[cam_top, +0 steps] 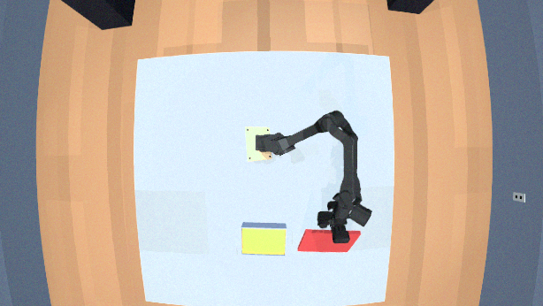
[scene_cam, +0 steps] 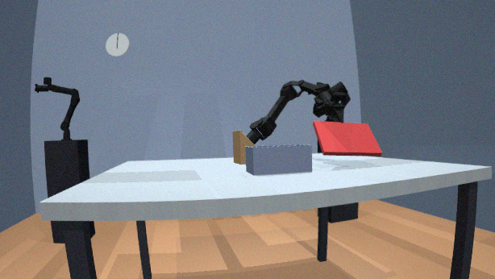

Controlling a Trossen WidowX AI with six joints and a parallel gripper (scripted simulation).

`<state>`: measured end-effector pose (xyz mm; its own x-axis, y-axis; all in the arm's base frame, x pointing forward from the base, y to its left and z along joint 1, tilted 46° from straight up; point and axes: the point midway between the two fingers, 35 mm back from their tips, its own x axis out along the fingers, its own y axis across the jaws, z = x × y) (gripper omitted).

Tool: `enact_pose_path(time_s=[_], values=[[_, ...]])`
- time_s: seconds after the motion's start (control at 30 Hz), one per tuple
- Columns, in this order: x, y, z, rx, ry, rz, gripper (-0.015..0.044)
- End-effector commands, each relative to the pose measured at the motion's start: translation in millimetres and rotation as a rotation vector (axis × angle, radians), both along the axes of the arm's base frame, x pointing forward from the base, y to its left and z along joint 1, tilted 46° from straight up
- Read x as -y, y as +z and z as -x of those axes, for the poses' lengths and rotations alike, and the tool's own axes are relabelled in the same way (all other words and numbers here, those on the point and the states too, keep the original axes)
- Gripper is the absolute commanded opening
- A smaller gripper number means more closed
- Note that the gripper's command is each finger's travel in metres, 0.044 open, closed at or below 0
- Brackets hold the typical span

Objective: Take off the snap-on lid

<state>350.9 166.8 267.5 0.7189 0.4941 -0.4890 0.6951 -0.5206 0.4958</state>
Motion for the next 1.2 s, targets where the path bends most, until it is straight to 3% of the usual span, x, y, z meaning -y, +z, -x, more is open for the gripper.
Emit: enact_pose_path(time_s=[0.0, 1.17], values=[[0, -2, -1, 0.003, -0.014, 0.002, 0.0], [-20, -21, 0, 0.004, -0.014, 0.0, 0.0]])
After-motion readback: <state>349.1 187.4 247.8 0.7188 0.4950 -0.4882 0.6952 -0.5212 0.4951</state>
